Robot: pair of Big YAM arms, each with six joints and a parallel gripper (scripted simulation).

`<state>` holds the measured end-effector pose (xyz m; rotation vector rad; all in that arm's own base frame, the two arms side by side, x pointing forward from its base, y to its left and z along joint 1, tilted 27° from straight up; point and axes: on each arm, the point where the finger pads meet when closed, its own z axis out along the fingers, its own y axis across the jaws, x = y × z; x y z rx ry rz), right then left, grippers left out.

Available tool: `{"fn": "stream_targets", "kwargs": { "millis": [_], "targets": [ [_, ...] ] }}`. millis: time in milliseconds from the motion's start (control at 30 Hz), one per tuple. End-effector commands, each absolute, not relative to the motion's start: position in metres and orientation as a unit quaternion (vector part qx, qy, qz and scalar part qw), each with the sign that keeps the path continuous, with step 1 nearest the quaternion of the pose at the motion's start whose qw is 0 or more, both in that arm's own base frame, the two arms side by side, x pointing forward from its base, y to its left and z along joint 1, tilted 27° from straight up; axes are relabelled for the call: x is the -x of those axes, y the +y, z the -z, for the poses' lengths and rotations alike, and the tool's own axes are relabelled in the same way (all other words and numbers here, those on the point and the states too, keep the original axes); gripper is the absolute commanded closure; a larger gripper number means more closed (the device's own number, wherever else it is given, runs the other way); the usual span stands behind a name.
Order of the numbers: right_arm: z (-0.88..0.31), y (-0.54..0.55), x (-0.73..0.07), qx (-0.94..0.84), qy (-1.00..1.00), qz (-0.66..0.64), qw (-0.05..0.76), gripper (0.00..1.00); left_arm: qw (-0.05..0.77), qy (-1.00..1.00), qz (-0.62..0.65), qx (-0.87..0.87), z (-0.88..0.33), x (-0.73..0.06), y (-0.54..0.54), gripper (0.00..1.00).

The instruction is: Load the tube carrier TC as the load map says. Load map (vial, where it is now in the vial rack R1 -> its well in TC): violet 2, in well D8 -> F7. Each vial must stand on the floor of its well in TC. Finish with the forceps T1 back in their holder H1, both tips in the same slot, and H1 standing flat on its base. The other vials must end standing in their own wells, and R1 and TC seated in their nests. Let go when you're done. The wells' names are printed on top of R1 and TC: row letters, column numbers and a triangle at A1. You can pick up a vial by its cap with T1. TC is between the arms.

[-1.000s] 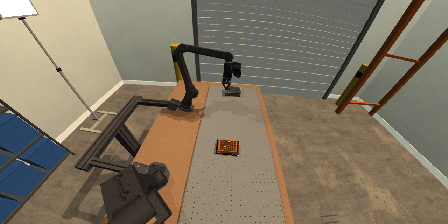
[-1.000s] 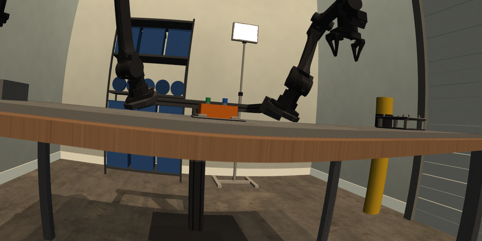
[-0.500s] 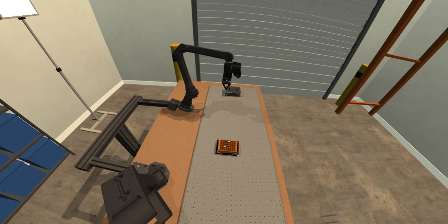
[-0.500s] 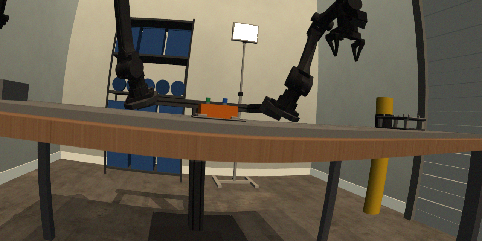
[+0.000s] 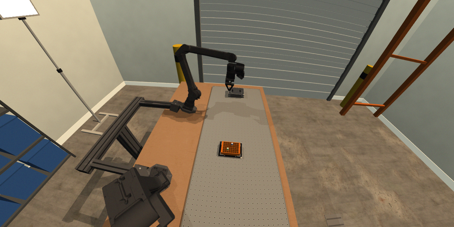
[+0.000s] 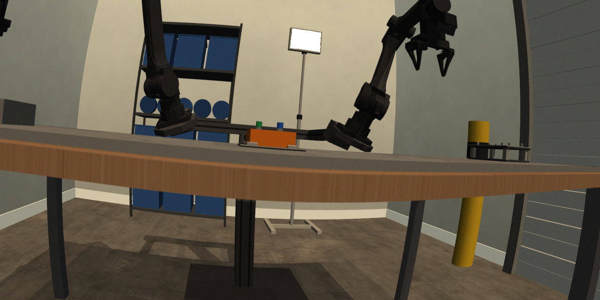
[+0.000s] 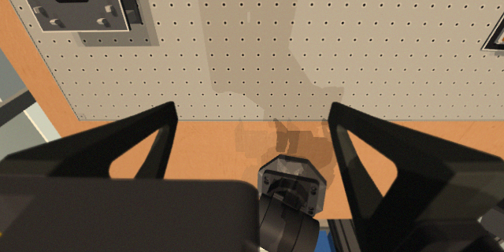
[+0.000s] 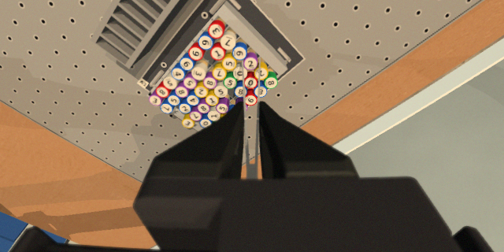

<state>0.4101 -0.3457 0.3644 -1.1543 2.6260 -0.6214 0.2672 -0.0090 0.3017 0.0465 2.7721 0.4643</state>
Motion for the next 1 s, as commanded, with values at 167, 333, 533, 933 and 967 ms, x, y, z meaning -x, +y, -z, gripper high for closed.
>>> {"fn": "stream_targets", "kwargs": {
  "millis": [167,333,533,933,967],
  "targets": [
    [-0.3561,-0.3529,-0.4125,0.393,0.891,0.203,0.099,0.89,0.18,0.971,-0.159,-0.011,-0.3146,-0.2723,-0.0107,0.0],
    [-0.3561,-0.3529,-0.4125,0.393,0.891,0.203,0.099,0.91,0.18,0.971,-0.159,-0.011,-0.3146,-0.2723,-0.0107,0.0],
    [-0.3561,-0.3529,-0.4125,0.393,0.891,0.203,0.099,0.91,0.18,0.971,-0.159,-0.011,-0.3146,-0.2723,-0.0107,0.0],
    [-0.3561,-0.3529,-0.4125,0.393,0.891,0.203,0.099,0.91,0.18,0.971,-0.159,-0.011,-0.3146,-0.2723,-0.0107,0.0],
    [-0.3561,-0.3529,-0.4125,0.393,0.891,0.203,0.099,0.91,0.18,0.971,-0.159,-0.011,-0.3146,-0.2723,-0.0107,0.0]
  ]
}}
